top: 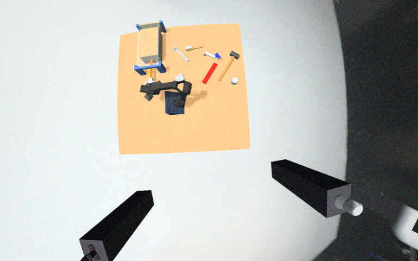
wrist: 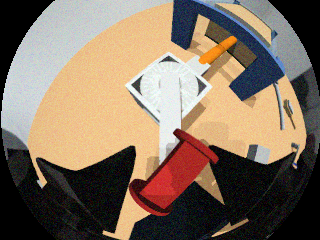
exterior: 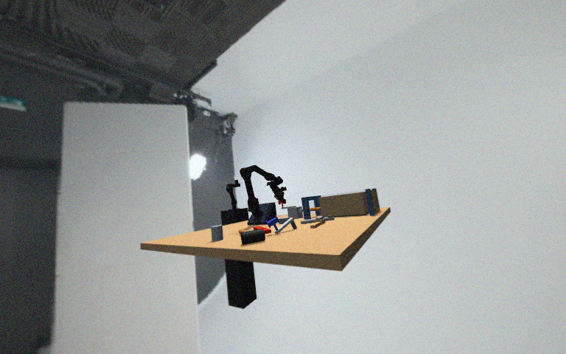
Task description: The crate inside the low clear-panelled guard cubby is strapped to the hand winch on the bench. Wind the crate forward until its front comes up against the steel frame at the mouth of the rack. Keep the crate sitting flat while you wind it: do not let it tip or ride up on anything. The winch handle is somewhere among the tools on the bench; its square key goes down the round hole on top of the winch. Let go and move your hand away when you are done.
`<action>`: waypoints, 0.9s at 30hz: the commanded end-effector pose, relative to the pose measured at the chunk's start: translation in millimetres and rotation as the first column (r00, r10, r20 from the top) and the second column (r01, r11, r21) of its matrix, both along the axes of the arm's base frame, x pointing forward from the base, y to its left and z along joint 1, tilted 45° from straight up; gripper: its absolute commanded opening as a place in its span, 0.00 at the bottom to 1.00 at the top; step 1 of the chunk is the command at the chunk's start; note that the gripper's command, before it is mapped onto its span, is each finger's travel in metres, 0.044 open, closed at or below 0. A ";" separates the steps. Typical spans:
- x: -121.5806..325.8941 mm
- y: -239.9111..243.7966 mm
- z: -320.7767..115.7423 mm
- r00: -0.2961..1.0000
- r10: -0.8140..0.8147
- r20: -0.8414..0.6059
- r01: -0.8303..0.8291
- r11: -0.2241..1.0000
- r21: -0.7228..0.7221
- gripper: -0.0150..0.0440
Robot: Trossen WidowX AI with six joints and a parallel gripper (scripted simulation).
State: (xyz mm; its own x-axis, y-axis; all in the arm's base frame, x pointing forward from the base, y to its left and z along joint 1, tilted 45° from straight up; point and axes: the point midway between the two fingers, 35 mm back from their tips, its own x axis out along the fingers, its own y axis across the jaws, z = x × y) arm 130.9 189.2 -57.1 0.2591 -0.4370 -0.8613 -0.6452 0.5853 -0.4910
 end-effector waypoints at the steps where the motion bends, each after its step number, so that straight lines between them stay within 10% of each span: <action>1: -0.3 0.3 -0.1 1.000 -0.001 -0.002 0.001 1.000 0.001 0.25; 19: 0.0 0.0 0.0 1.000 0.000 0.000 0.000 1.000 0.000 1.00; 27: 3.6 33.0 32.5 1.000 0.000 0.000 0.000 1.000 0.000 0.69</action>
State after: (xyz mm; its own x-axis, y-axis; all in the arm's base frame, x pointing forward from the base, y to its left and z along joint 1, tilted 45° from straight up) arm 132.4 204.4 -38.9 0.2555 -0.4532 -0.8540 -0.6504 0.5730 -0.4987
